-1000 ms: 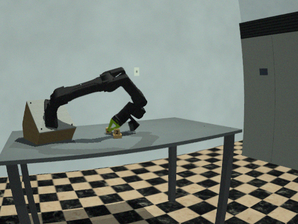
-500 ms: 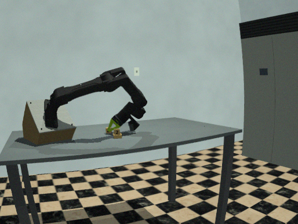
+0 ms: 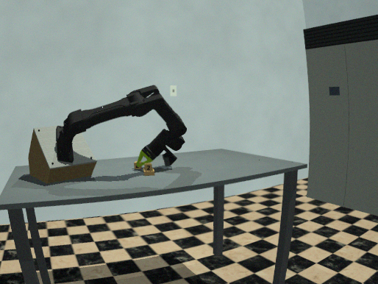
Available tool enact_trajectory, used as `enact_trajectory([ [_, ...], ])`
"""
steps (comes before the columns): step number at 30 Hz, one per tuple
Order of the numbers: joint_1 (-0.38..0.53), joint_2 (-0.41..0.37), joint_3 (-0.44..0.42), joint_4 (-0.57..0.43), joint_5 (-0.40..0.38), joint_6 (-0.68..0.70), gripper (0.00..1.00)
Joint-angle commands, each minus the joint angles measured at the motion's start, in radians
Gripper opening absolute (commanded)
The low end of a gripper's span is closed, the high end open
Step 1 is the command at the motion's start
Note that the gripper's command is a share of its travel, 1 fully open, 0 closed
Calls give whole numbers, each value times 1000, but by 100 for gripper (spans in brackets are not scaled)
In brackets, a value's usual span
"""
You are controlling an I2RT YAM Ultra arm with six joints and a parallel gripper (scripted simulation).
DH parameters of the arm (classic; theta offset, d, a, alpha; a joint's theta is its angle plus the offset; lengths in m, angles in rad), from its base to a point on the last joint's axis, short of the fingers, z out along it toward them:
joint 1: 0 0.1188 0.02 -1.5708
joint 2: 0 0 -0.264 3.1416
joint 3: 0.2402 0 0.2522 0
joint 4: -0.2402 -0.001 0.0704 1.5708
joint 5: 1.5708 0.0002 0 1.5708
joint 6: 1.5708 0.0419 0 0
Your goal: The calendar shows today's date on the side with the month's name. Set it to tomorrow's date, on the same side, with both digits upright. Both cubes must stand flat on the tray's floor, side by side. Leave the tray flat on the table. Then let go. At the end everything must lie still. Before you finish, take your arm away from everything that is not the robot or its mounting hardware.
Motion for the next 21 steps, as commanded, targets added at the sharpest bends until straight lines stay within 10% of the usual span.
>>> enact_trajectory([
  [1,24,-7,27,2,-5,-9,26],
  [21,24,-7,27,2,-5,-9,45],
])
